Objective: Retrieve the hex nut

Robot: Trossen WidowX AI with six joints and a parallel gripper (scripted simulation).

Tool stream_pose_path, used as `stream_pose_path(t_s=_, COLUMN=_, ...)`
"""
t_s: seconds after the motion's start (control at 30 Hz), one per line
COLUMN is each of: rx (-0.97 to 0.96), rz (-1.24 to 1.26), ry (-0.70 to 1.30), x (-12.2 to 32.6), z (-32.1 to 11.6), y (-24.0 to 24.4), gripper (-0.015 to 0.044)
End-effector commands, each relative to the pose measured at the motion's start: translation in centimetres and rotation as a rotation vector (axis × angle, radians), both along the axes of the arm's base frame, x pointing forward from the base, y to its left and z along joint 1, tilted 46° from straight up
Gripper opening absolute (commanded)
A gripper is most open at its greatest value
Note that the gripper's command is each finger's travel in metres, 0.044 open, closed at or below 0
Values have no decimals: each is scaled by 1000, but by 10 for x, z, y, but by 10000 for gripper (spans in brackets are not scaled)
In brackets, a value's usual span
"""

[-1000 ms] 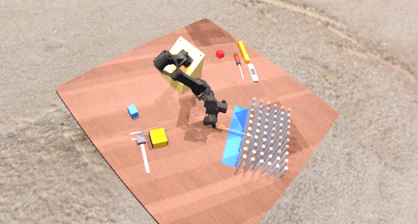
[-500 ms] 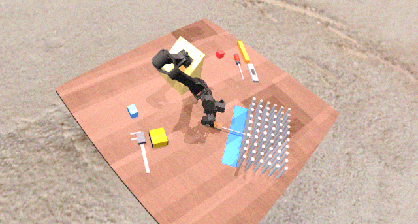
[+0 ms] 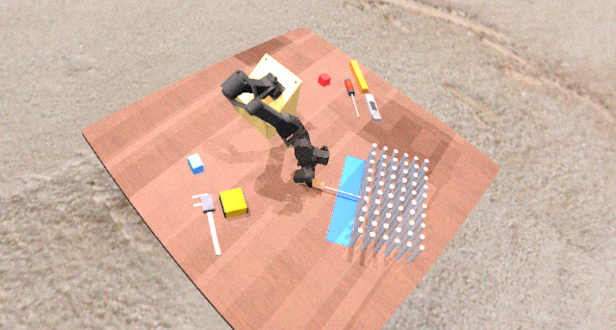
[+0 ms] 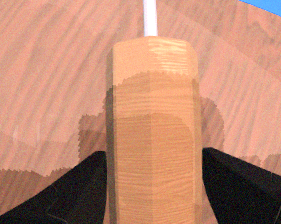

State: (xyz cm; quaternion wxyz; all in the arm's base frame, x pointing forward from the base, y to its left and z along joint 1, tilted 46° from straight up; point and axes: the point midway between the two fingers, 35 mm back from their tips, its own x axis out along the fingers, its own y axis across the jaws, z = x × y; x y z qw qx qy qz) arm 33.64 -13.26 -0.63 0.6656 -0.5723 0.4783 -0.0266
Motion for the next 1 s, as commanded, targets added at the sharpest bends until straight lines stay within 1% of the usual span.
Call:
stream_pose_path(t_s=0.0, rx=-5, rz=-1, ry=0, x=-3, z=3, y=-2, gripper=0)
stream_pose_path(t_s=0.97, rx=-6, rz=-2, ry=1, x=-19, z=9, y=-11, gripper=0)
